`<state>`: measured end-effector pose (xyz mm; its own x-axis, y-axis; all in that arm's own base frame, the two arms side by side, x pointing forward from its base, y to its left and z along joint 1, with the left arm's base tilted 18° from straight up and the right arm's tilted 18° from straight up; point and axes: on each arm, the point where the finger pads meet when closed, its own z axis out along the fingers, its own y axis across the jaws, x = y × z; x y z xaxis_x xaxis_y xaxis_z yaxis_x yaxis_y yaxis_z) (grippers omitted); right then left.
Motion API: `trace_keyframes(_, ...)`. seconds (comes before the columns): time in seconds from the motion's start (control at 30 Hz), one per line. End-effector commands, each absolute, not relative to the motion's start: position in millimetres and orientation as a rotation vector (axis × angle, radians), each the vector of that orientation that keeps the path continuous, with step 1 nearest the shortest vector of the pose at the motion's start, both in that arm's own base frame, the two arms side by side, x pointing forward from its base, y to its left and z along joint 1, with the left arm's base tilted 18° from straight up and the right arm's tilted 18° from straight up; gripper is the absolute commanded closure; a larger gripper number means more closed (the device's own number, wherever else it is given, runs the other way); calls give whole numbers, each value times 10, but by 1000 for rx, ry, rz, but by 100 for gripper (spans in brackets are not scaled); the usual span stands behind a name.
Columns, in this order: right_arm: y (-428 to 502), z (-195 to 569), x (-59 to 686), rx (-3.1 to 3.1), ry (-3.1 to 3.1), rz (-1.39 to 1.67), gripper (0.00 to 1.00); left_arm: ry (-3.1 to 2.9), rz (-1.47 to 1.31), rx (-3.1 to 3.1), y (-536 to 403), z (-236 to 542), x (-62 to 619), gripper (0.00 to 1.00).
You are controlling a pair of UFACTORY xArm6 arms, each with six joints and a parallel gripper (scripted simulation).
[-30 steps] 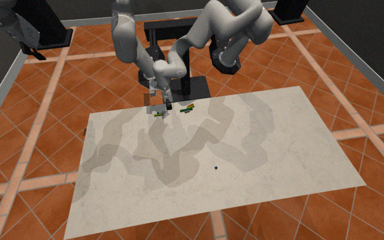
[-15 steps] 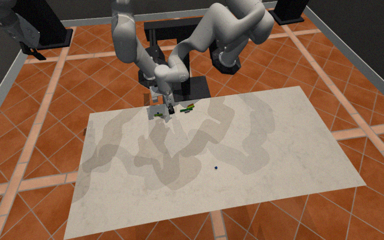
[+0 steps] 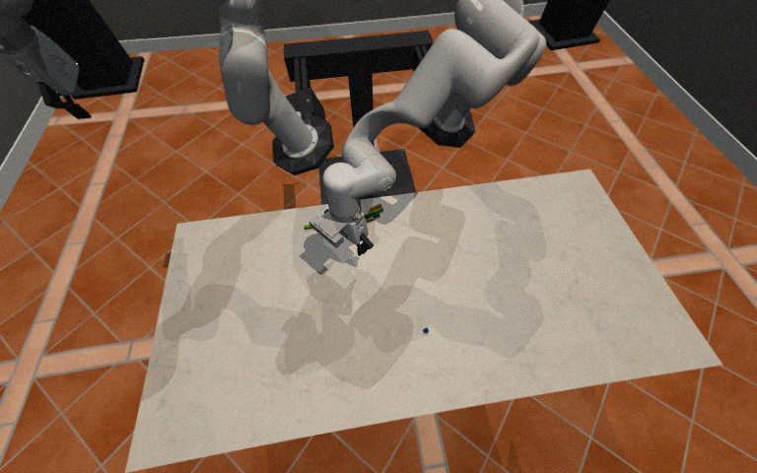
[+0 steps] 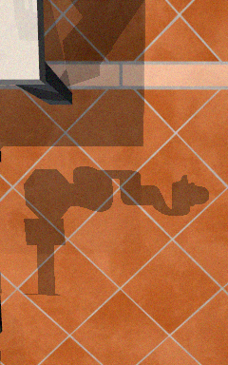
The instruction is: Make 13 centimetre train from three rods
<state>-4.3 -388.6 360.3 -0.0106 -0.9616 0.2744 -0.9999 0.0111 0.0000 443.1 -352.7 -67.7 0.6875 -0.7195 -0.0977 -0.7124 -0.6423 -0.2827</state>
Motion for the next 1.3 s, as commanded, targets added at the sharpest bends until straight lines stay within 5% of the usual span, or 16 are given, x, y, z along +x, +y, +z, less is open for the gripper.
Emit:
trace_keyframes(0.0, -3890, 3618, -43, 2058, -2081, 292, 0, 912, -79, -2688, -3384, -559, 4797, 0)
trace_keyframes(0.63, -3890, 3618, -43, 2058, -2081, 292, 0, -52, -226, -2857, -2361, -95, 6031, 0)
trace_keyframes(1.27, -3890, 3618, -43, 2058, -2081, 292, 0, -72, -229, -2858, -2335, -85, 6053, 0)
